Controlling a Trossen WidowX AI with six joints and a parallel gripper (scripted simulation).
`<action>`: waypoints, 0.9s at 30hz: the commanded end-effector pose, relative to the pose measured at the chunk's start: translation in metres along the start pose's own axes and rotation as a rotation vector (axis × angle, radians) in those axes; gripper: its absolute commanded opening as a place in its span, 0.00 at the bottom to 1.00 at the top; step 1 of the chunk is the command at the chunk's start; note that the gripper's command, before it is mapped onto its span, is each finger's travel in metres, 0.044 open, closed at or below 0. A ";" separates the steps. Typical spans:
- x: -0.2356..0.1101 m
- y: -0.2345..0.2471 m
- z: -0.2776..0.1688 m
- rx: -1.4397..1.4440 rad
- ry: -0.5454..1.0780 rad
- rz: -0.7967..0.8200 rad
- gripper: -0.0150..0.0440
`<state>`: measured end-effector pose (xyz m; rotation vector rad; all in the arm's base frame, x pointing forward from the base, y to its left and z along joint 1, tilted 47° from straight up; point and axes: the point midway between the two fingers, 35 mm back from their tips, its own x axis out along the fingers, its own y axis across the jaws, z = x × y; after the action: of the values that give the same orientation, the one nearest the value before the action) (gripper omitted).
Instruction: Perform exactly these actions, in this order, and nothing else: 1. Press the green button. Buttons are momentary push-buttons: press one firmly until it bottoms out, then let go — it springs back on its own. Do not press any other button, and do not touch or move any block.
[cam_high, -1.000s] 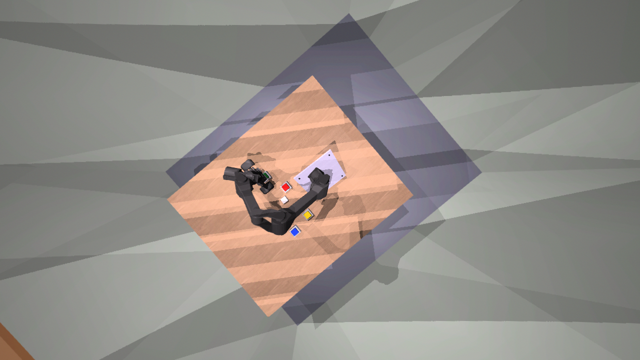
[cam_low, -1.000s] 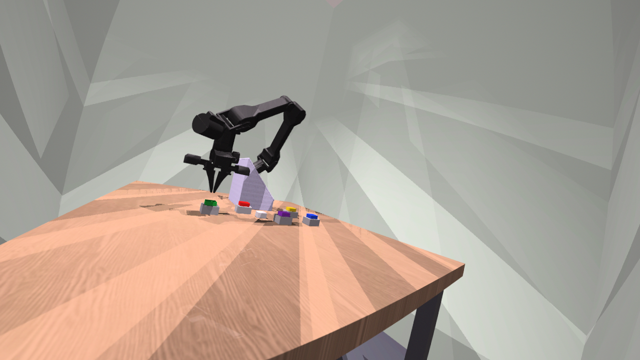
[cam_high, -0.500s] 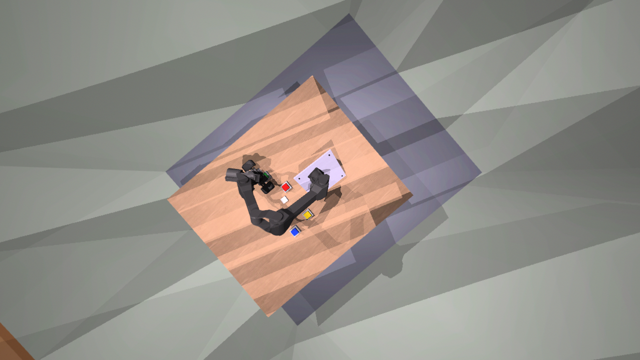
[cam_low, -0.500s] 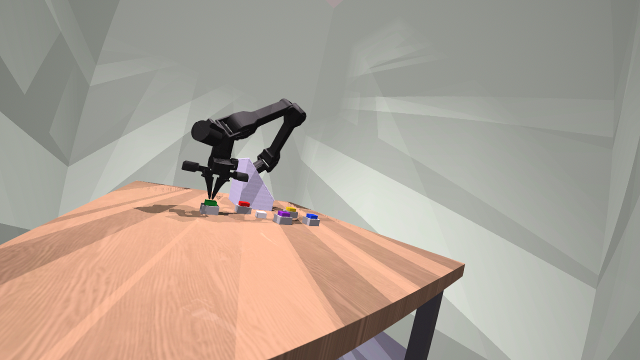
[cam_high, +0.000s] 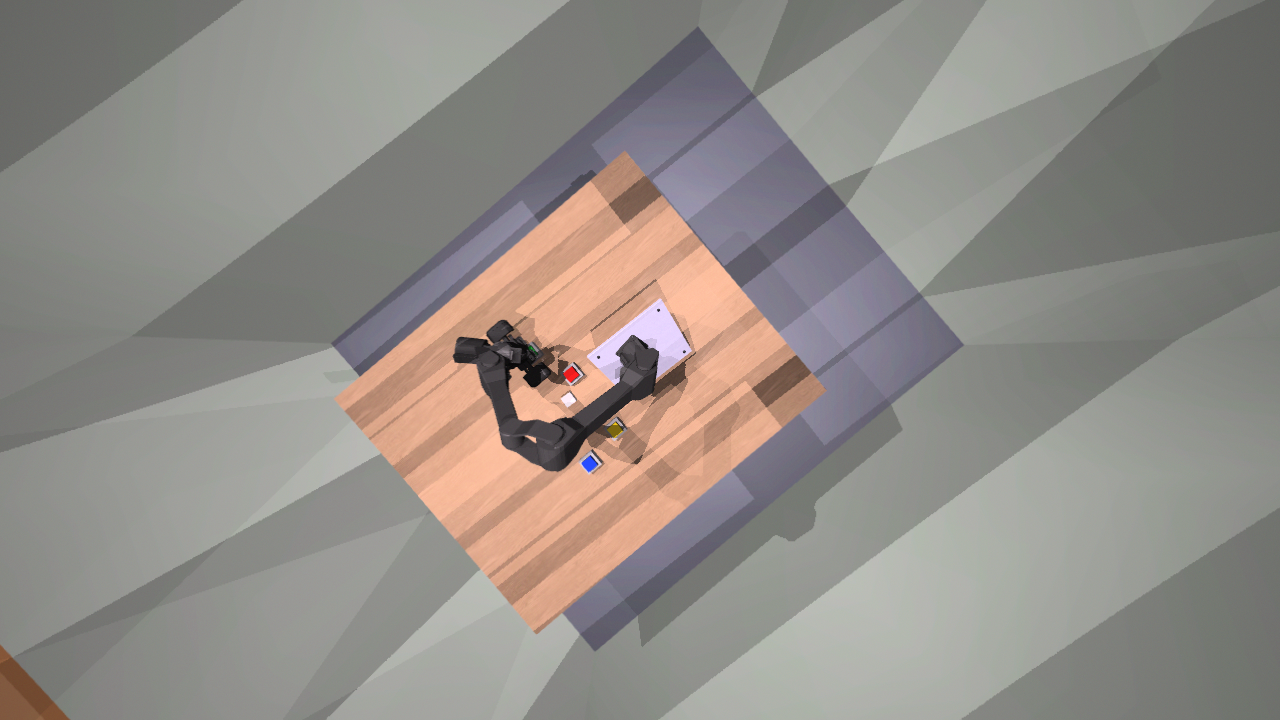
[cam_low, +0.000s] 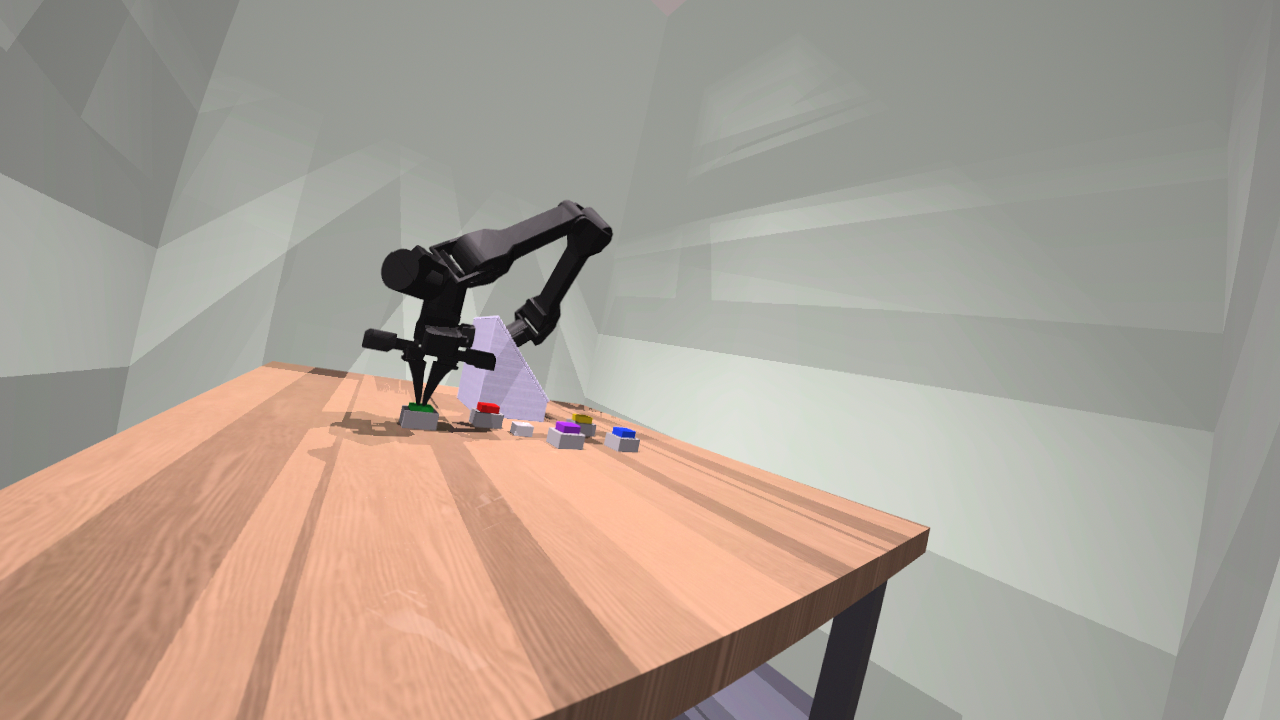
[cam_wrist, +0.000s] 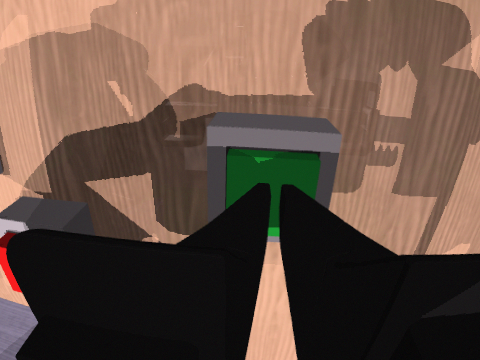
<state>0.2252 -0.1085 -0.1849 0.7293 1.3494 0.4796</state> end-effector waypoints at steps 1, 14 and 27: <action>0.001 0.001 -0.002 0.009 0.002 0.005 0.29; -0.021 0.000 -0.001 0.006 0.002 0.002 0.29; -0.060 0.071 0.048 0.021 0.005 -0.047 0.60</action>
<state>0.2418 -0.1231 -0.1309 0.7375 1.3781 0.4453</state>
